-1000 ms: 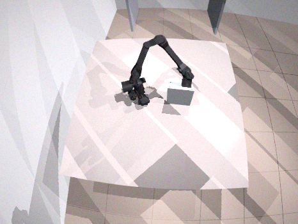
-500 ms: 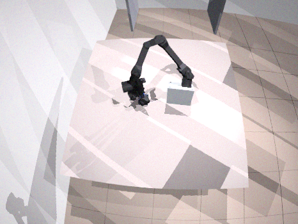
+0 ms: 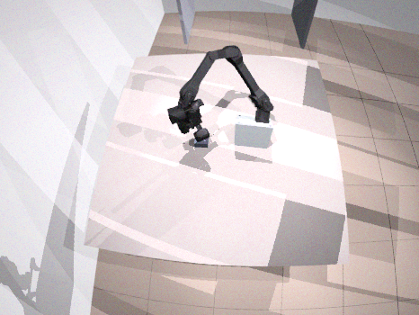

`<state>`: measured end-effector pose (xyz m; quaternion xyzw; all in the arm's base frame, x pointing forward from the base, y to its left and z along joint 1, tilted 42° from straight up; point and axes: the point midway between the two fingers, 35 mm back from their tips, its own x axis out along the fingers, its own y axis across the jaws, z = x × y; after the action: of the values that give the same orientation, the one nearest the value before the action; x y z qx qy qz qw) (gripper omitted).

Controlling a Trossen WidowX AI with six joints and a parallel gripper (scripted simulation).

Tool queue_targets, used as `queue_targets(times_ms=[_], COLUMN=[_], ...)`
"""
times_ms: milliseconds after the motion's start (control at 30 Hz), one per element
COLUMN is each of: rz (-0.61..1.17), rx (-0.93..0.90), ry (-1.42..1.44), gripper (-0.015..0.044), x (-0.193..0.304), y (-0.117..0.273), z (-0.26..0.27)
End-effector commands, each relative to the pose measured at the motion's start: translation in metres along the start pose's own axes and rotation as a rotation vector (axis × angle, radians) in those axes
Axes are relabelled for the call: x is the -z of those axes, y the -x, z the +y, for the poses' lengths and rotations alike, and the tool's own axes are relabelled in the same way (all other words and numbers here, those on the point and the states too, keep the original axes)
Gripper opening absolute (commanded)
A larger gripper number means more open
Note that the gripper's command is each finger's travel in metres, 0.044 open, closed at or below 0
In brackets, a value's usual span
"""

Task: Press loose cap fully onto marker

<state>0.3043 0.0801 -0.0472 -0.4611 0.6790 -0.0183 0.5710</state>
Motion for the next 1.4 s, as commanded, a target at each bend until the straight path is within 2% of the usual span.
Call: queue_targets(times_ms=[0, 267, 533, 1367], rz=[0.011, 0.033, 0.033, 0.033], rx=[-0.008, 0.001, 0.001, 0.002], ry=[-0.018, -0.536, -0.548, -0.548], gripper=[0.0414, 0.0204, 0.0, 0.0], x=[0.002, 0.012, 0.012, 0.013], y=[0.006, 0.026, 0.027, 0.009], z=[0.0, 0.001, 0.001, 0.001])
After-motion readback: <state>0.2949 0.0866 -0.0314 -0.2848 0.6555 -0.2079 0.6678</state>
